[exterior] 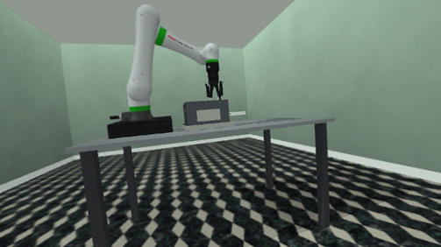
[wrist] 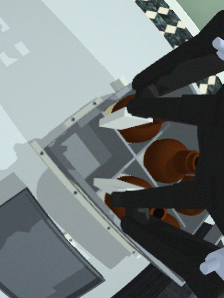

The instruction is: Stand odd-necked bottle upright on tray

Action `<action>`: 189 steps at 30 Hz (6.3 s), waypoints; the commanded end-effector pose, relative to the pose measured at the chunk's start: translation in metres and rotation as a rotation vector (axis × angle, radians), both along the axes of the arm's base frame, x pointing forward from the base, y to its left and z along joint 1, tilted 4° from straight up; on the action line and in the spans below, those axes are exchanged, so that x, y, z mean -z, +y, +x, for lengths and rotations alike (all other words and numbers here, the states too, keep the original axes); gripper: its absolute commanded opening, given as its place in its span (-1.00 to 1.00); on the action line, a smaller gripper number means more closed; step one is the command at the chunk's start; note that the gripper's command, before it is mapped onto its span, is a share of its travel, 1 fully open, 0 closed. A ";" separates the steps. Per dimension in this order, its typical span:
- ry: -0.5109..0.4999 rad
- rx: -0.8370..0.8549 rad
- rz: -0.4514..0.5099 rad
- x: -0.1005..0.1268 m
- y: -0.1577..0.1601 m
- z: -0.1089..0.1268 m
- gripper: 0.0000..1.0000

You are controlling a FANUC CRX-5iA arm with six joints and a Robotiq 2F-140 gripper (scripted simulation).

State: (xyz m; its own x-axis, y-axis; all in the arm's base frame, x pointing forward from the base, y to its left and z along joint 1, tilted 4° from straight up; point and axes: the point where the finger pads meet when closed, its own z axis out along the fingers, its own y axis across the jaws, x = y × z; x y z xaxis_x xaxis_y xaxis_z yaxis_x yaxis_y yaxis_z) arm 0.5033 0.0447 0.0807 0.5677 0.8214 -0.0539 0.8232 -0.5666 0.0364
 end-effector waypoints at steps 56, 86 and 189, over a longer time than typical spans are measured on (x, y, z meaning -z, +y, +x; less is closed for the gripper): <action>-0.002 0.000 0.000 -0.085 0.006 0.000 -0.80; -0.002 0.000 0.000 -0.085 0.006 0.000 -0.80; -0.002 0.000 0.000 -0.065 -0.116 -0.159 -0.12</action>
